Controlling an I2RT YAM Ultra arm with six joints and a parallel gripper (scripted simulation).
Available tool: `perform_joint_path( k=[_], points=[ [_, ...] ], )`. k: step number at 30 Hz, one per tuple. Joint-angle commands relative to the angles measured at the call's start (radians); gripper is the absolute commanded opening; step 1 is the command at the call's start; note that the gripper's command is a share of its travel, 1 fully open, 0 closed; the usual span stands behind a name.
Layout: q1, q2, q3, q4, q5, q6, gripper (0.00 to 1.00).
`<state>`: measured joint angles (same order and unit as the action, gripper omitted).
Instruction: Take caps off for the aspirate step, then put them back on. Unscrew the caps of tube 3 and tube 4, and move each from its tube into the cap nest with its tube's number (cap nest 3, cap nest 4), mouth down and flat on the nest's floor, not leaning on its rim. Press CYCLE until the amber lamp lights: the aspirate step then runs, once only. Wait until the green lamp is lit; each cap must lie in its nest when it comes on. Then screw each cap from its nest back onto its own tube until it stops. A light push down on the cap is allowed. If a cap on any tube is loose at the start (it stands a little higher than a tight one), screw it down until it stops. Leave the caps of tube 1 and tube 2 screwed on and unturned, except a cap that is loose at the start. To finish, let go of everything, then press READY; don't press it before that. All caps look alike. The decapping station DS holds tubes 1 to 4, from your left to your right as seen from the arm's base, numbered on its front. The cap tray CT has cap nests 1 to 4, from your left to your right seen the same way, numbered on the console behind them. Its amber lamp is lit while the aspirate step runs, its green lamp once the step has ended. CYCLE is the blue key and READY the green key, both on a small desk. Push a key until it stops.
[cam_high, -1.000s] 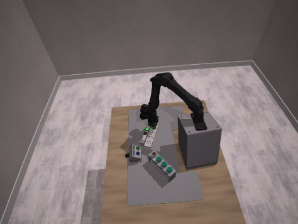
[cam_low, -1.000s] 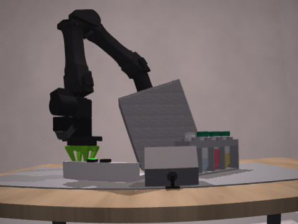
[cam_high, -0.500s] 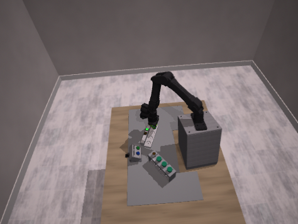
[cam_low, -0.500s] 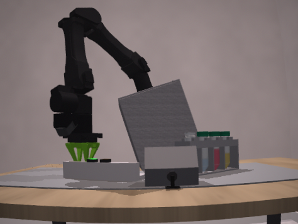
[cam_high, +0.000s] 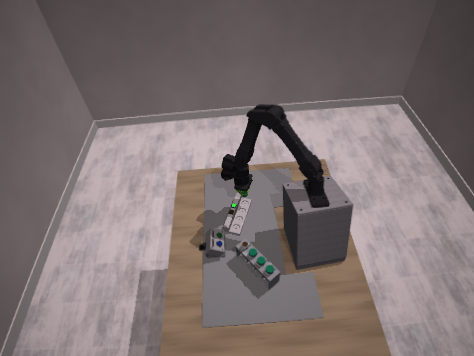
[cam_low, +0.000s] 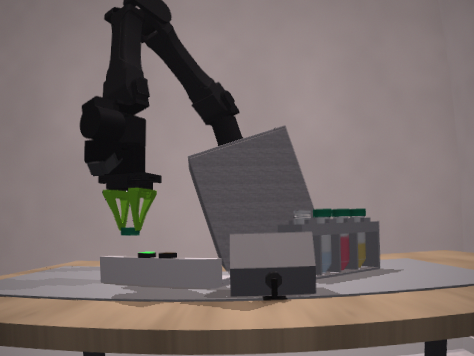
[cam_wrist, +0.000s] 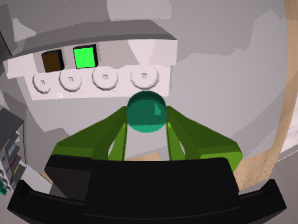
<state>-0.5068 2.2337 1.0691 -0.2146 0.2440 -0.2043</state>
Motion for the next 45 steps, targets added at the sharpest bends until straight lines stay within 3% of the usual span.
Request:
perform_joint_path(
  k=[1,12,18,20,22,26,36,39,42,45],
  points=[
    [0.019,-0.069,-0.005,-0.064,0.002,0.018,0.0],
    [0.051,-0.208,-0.008,-0.209,0.007,0.051,0.0],
    [0.051,-0.208,-0.007,-0.209,0.007,0.051,0.0],
    [0.095,-0.21,-0.038,-0.193,0.015,-0.071,0.0],
    [0.095,-0.21,-0.038,-0.193,0.015,-0.071,0.0],
    [0.188,-0.207,-0.087,-0.166,0.028,-0.305,0.0],
    [0.362,-0.176,-0.134,-0.137,0.048,-0.709,0.0],
    [0.362,-0.176,-0.135,-0.137,0.048,-0.713,0.0],
    [0.439,-0.153,-0.139,-0.133,0.053,-0.883,0.0],
    [0.516,-0.124,-0.134,-0.133,0.057,-0.851,0.0]
  ],
)
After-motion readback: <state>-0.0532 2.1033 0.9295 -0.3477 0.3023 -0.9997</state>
